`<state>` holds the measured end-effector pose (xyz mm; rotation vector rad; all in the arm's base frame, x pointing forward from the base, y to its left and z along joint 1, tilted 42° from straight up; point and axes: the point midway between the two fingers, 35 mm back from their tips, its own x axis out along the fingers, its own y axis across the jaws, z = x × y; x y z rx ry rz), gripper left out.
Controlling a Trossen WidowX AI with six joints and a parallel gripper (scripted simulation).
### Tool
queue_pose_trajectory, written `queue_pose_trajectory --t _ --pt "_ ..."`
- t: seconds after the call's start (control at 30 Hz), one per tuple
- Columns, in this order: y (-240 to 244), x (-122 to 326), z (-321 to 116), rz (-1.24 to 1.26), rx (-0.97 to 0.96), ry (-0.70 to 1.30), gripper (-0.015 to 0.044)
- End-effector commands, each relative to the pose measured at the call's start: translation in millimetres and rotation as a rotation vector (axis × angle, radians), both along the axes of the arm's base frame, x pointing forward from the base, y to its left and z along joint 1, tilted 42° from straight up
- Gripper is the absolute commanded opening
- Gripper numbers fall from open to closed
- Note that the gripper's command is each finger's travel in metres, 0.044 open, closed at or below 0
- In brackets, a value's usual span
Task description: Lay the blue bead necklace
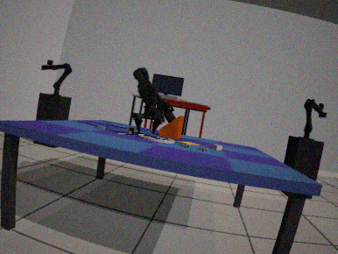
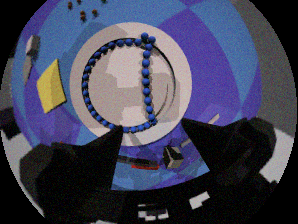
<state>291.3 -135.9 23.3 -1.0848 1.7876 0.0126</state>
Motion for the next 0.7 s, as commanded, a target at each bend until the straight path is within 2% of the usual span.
queue_pose_trajectory --t 0.0,0.03,0.27,0.43,0.67 --pt "-0.3 0.1 0.8 -0.003 -0.004 -0.003 0.044" --pt "-0.3 0.1 0.8 -0.003 -0.004 -0.003 0.044" --pt "26.3 9.8 17.7 0.17 0.02 0.15 0.0256" --pt "27.2 10.1 18.3 0.176 0.02 0.155 0.0125" --pt "16.6 8.5 6.4 0.176 0.02 0.155 0.012"
